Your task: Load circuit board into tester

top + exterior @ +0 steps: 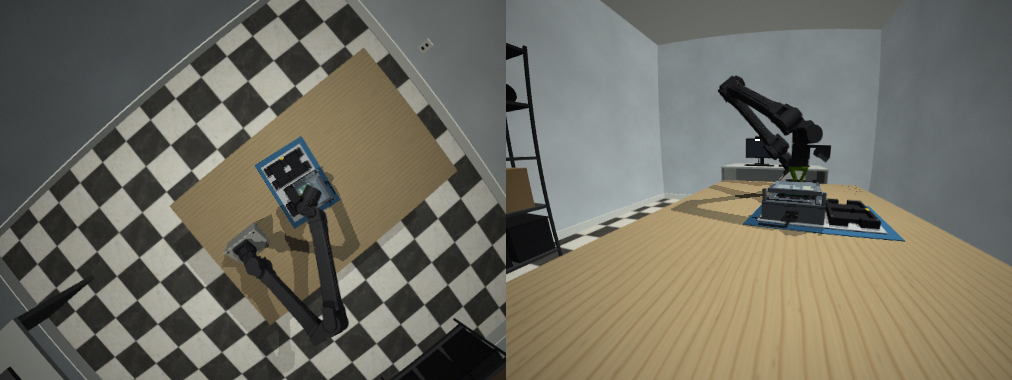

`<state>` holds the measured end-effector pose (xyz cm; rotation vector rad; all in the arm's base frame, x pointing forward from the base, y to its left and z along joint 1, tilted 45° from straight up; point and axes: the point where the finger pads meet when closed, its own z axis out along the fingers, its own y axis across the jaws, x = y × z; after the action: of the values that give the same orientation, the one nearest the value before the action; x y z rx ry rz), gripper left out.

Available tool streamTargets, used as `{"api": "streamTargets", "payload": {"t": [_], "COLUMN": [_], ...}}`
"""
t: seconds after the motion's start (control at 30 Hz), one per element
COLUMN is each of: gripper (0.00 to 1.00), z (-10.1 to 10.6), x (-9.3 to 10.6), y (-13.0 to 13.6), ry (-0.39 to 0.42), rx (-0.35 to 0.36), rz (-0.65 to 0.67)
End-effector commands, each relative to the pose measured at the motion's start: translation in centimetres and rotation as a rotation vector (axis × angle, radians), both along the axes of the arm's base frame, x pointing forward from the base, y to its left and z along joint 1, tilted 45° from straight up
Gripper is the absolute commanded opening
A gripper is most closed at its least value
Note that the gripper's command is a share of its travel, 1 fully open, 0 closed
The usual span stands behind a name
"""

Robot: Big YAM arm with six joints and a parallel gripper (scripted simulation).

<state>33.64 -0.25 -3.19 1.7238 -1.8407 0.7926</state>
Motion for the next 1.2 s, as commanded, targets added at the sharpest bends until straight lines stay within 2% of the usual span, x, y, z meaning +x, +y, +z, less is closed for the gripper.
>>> {"api": "streamTargets", "payload": {"t": [0.0, 0.87, 1.17], "gripper": [0.48, 0.48, 0.48], "z": [0.5, 0.7, 1.8], "x": [1.1, 1.1, 1.7], "y": [0.1, 0.3, 1.9], "ry": [-0.027, -0.029, -0.048], "rx": [0.011, 0.012, 0.021], "rz": [-0.019, -0.016, 0.003]}}
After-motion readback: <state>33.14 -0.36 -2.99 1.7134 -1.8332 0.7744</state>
